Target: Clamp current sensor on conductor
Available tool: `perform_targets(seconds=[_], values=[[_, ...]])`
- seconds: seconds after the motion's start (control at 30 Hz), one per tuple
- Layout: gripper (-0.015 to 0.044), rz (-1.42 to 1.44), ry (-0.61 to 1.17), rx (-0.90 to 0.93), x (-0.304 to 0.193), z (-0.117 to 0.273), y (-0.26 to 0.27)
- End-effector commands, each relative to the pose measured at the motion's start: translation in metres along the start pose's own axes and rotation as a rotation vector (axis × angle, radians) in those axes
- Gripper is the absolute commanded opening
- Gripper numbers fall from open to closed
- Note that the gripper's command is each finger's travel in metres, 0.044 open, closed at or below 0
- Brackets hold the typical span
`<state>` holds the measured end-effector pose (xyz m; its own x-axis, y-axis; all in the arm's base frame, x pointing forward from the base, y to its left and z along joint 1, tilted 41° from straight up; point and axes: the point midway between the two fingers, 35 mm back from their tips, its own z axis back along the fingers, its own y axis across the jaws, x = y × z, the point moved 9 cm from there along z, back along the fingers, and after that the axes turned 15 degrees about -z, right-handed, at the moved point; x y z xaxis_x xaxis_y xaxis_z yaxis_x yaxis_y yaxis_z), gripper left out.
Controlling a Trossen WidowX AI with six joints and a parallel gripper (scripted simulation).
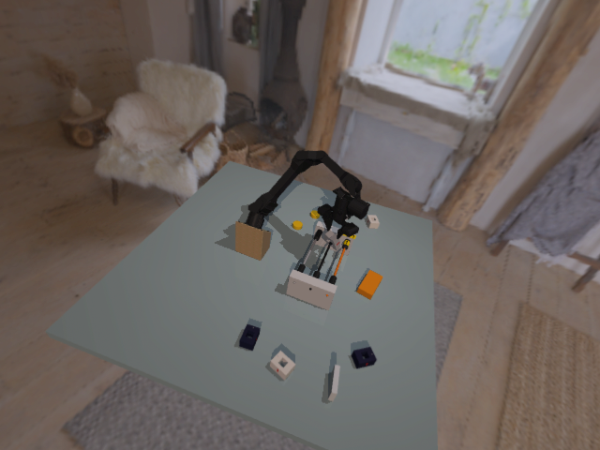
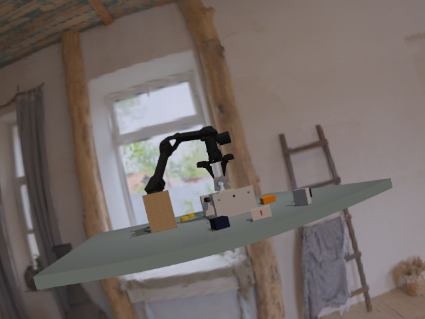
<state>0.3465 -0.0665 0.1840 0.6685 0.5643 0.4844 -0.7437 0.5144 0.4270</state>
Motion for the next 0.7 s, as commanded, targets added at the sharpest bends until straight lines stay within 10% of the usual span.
perform_targets(seconds=[0.0, 0.67], values=[[0.0, 0.128, -0.003, 0.002, 0.012, -0.003, -0.011], [0.0, 0.508, -0.008, 0.002, 0.045, -0.021, -0.042]])
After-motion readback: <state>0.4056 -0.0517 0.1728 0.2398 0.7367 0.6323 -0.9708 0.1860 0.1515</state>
